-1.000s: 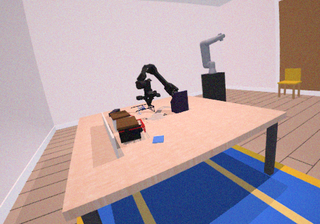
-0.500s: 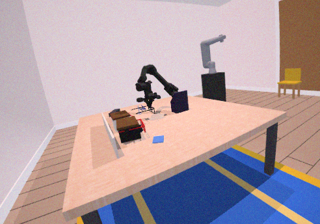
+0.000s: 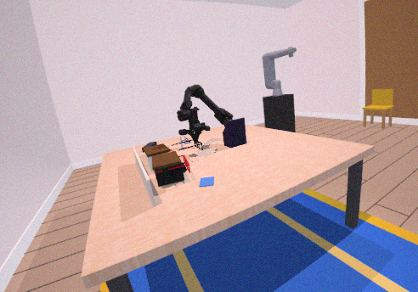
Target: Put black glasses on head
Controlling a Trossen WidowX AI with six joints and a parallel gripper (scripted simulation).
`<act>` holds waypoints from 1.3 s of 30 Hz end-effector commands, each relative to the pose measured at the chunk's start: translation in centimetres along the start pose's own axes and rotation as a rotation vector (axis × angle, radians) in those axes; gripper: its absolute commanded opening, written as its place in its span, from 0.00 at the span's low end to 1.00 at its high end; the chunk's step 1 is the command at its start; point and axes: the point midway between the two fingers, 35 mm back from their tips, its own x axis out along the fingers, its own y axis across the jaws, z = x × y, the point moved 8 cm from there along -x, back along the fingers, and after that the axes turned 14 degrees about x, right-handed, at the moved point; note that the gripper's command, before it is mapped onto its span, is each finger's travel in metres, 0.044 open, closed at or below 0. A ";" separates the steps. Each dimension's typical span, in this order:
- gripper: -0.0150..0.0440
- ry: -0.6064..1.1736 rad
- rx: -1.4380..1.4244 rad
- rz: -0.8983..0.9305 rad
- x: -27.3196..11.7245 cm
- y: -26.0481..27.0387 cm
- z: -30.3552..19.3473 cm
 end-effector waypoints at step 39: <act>0.25 0.003 -0.004 -0.011 0.4 -4.5 1.1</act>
